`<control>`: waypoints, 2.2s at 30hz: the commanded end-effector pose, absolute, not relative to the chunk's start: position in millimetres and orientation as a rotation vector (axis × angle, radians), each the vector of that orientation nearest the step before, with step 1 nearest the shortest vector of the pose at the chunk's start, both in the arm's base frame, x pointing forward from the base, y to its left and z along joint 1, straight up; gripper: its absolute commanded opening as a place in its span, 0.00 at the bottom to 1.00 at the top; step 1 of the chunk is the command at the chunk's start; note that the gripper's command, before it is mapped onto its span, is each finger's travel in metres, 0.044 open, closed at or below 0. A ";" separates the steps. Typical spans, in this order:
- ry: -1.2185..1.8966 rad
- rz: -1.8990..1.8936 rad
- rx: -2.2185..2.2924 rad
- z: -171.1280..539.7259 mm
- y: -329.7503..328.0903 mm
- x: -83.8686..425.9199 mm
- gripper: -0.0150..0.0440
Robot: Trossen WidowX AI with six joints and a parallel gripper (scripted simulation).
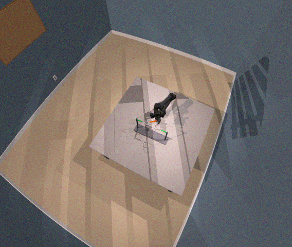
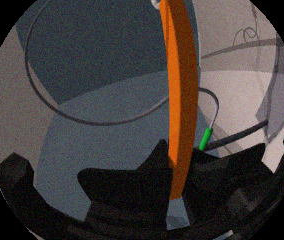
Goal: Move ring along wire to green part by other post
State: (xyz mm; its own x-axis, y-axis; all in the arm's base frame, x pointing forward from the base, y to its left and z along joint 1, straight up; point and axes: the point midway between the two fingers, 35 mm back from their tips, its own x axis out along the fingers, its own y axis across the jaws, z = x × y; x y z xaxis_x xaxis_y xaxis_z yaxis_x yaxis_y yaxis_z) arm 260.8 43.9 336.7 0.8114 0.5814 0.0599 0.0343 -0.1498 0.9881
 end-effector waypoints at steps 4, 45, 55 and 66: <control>0.477 0.553 1.802 360.1 38.5 260.5 0.00; 0.537 0.494 1.711 388.5 22.9 260.6 0.00; 0.558 0.446 1.579 383.3 24.0 260.6 0.00; 0.576 0.394 1.433 377.4 24.3 260.6 0.00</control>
